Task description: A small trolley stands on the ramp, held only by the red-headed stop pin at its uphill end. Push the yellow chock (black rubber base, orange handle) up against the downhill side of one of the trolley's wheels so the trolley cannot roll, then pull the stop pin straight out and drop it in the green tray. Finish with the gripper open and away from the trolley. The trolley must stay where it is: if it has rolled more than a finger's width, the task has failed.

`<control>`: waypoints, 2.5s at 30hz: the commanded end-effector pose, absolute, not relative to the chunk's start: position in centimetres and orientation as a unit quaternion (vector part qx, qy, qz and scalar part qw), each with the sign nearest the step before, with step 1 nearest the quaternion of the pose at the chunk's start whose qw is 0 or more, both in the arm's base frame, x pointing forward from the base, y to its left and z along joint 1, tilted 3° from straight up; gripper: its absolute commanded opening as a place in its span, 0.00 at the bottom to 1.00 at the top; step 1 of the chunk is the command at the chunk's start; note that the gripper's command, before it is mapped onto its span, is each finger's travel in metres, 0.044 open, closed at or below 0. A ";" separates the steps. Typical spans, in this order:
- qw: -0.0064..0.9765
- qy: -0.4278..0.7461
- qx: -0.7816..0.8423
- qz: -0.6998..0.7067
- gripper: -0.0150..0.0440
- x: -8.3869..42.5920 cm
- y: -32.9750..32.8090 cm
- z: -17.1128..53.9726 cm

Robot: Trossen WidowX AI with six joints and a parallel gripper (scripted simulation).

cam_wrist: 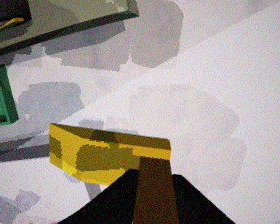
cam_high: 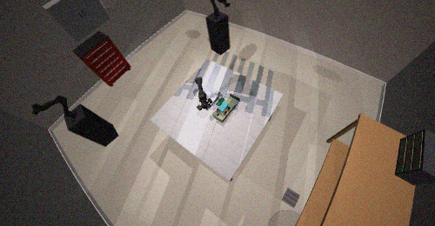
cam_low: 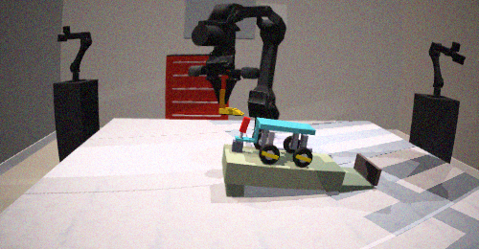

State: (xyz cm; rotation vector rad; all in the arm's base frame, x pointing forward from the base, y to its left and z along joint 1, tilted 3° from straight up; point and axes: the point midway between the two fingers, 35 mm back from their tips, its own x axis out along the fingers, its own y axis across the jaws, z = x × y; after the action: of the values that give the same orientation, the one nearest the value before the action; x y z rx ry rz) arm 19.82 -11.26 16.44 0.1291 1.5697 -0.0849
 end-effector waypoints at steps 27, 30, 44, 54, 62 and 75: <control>0.657 0.646 -0.263 0.286 0.25 19.8 -11.2 16.4; 0.643 0.631 -0.296 0.318 0.25 19.8 -11.2 16.4; 0.556 0.539 -0.437 0.458 0.25 19.9 -11.2 16.4; 0.475 0.455 -0.523 0.543 0.25 19.9 -11.2 16.4; 0.462 0.441 -0.534 0.554 0.25 19.9 -11.2 16.4; 0.463 0.440 -0.533 0.555 0.25 20.5 -6.9 16.5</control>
State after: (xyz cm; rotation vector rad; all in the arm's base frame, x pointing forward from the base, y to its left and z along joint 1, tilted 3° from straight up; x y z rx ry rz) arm 20.55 -8.11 16.70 -1.3265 1.0795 1.3562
